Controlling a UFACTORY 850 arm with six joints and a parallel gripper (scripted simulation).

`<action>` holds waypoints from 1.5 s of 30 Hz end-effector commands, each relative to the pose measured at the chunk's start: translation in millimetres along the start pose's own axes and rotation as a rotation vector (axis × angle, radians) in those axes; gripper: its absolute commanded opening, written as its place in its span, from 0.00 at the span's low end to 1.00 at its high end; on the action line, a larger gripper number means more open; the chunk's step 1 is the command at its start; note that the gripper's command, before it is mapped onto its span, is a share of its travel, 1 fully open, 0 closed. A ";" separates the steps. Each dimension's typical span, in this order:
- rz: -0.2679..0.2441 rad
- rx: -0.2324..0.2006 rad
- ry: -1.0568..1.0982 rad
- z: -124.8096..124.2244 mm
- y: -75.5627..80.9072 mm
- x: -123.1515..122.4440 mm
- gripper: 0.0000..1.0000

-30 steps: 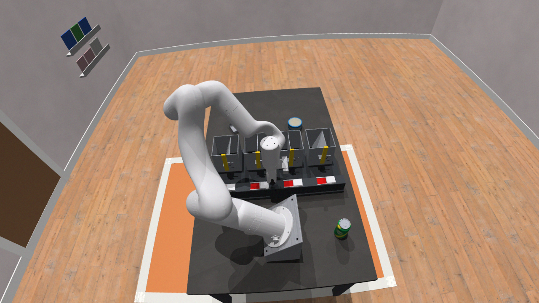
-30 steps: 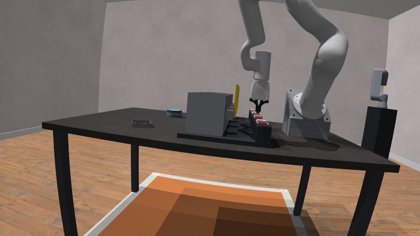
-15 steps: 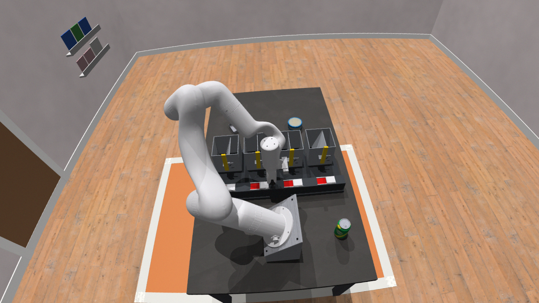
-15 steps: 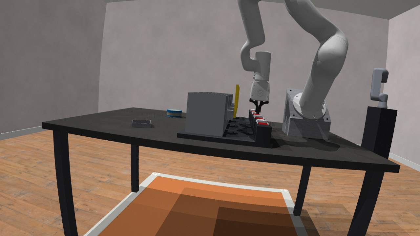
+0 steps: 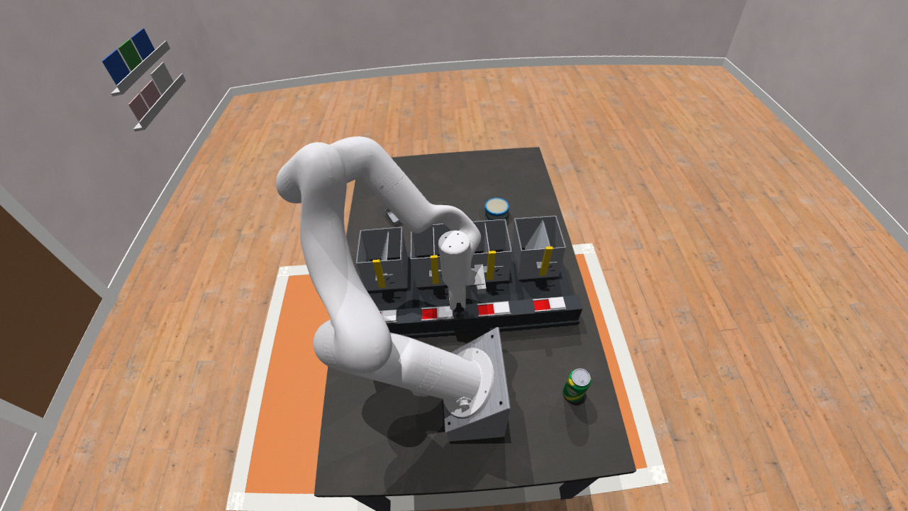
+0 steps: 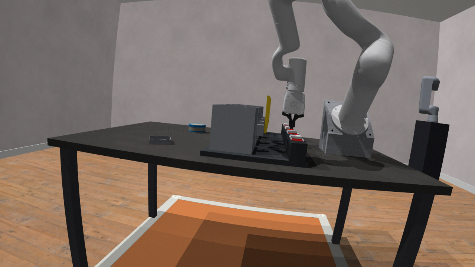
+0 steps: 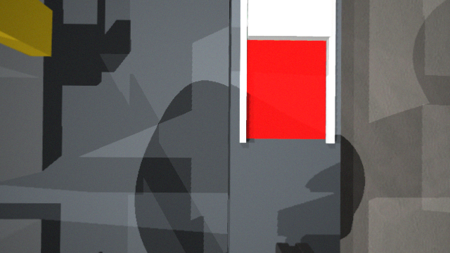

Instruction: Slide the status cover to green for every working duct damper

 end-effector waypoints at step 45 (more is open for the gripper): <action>0.001 0.001 0.000 -0.5 -11.1 0.3 0.00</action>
Point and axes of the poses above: the point where the finger pads meet when closed, its own y axis back along the fingers, its own z axis across the jaws, x = y × z, the point moved 2 cm from there along y, back along the fingers, and after that the axes turned 13 degrees about y, right-handed, at the moved point
